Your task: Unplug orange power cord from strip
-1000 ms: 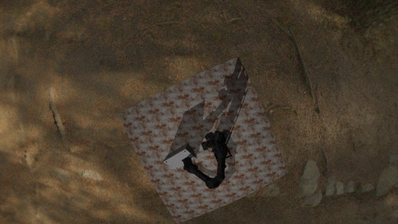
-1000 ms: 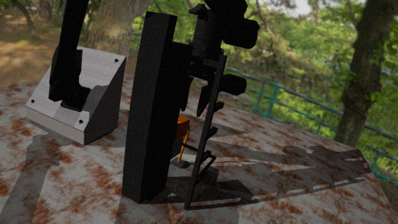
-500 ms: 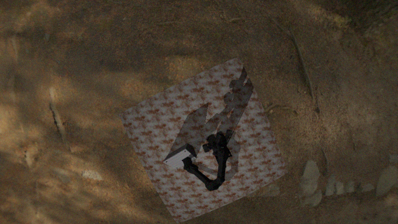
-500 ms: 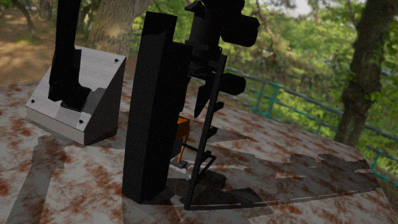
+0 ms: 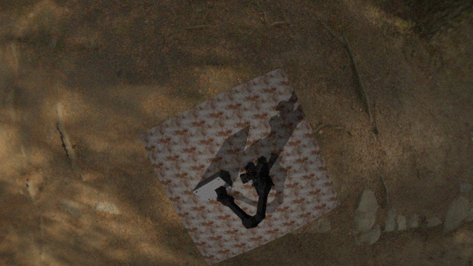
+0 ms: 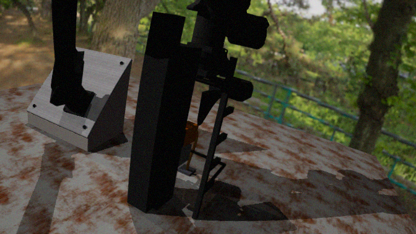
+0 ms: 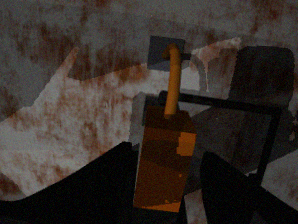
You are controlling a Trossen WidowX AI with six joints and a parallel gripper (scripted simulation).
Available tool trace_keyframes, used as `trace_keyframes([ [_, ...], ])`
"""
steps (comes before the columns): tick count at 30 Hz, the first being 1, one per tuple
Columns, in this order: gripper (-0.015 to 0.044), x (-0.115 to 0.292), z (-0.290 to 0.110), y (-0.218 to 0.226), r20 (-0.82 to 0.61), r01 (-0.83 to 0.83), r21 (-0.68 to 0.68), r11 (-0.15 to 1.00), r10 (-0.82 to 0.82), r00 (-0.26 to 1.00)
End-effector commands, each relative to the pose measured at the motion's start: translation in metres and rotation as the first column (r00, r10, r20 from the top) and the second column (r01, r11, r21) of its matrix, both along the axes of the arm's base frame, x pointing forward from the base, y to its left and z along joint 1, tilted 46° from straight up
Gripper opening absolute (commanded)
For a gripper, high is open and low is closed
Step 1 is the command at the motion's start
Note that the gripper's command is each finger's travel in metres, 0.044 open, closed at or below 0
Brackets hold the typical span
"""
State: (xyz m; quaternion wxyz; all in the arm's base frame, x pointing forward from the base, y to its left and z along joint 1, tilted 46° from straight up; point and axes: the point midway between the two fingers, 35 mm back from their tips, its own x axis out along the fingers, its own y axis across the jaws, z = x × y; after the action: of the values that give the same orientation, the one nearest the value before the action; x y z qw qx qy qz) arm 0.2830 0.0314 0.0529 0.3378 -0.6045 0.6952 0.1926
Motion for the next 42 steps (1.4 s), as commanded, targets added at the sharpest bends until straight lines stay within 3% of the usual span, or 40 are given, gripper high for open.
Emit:
trace_keyframes([
  [1,0.0160,-0.002,0.000,-0.003,-0.008,-0.005,-0.006,1.000,0.005,1.000],
  [15,0.0160,-0.003,-0.008,-0.011,-0.008,-0.005,-0.006,1.000,0.005,1.000],
  [19,0.0055,-0.001,-0.007,-0.009,0.000,0.000,-0.001,1.000,0.000,1.000],
  [27,0.0002,-0.001,-0.007,-0.009,0.000,0.000,-0.001,1.000,0.000,1.000],
  [42,0.0000,0.005,-0.019,0.005,-0.002,-0.002,0.000,1.000,0.002,1.000],
])
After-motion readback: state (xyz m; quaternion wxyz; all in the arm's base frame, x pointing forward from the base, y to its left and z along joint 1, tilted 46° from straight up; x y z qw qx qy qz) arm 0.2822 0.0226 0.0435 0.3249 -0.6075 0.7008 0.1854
